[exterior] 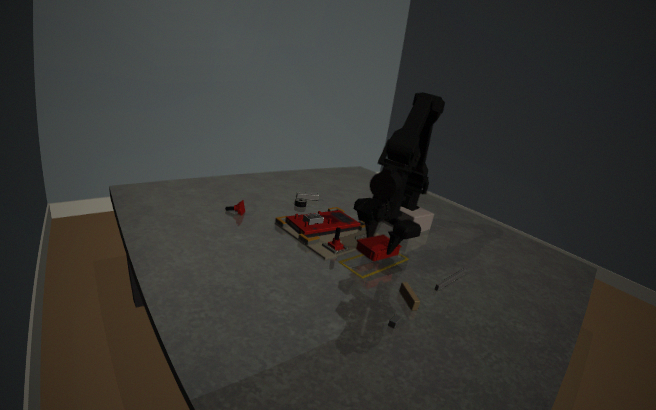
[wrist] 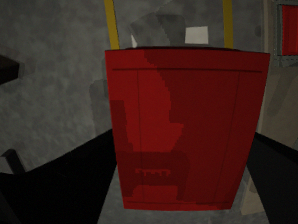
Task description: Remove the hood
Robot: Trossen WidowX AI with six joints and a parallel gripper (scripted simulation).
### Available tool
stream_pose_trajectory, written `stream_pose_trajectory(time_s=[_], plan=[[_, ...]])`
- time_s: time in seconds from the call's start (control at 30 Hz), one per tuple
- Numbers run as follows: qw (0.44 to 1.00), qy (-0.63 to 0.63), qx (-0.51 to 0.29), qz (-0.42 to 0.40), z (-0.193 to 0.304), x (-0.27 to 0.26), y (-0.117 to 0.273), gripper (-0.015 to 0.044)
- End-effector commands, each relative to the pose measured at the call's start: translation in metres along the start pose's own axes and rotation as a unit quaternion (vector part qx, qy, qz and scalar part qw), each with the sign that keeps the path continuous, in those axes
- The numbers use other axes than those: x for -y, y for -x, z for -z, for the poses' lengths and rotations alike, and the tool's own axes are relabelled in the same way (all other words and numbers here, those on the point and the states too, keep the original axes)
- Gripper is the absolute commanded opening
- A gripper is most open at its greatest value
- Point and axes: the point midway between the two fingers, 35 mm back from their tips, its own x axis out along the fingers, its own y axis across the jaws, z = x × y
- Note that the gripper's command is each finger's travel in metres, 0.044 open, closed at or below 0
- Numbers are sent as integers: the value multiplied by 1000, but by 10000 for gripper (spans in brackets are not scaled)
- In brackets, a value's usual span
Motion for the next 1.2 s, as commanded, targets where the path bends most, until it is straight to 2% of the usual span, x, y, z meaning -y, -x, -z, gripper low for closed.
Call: stream_pose_trajectory(time_s=[0.0,1.17], plan=[[1000,-2,-3,-1,2,0,-4,0],[1000,-2,-3,-1,2,0,-21,0]])
